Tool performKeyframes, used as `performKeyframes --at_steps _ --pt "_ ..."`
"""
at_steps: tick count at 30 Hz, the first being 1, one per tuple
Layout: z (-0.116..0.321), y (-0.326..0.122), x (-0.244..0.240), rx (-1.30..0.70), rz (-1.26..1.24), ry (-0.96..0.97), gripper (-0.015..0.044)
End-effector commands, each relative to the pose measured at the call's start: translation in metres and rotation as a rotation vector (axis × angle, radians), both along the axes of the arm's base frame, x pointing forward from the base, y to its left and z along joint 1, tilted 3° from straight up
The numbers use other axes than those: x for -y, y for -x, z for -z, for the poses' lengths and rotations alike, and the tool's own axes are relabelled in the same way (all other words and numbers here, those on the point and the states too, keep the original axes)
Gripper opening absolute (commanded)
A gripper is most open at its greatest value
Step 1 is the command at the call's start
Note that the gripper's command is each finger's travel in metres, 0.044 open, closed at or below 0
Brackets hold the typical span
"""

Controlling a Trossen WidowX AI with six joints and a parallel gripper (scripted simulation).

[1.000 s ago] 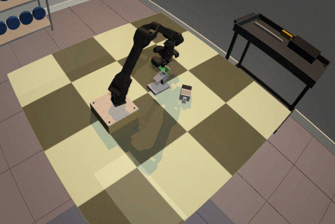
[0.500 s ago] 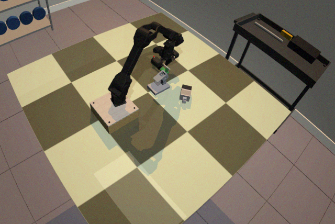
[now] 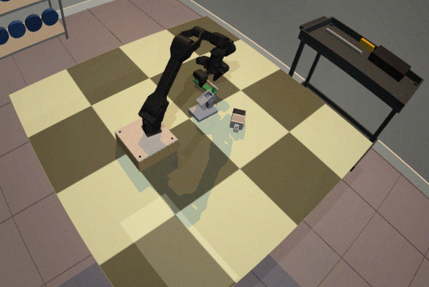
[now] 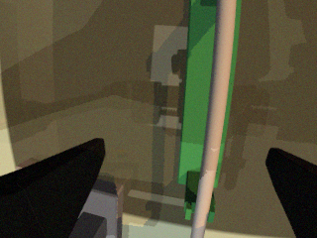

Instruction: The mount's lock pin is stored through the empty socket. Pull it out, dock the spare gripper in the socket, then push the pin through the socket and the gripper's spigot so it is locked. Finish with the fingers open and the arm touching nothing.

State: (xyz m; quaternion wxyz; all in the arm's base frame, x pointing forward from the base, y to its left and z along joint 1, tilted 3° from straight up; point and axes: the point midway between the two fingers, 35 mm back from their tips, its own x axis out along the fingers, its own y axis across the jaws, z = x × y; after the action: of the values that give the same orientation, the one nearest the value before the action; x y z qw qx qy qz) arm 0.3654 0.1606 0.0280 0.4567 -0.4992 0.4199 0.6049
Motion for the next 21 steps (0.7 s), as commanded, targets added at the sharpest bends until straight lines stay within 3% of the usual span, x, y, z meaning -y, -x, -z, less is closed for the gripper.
performKeyframes --at_steps 1,21 --pt "-0.010 0.000 0.000 0.003 0.000 -0.001 0.0440" --pt "-0.043 0.008 0.005 -0.043 0.004 0.016 0.0440"
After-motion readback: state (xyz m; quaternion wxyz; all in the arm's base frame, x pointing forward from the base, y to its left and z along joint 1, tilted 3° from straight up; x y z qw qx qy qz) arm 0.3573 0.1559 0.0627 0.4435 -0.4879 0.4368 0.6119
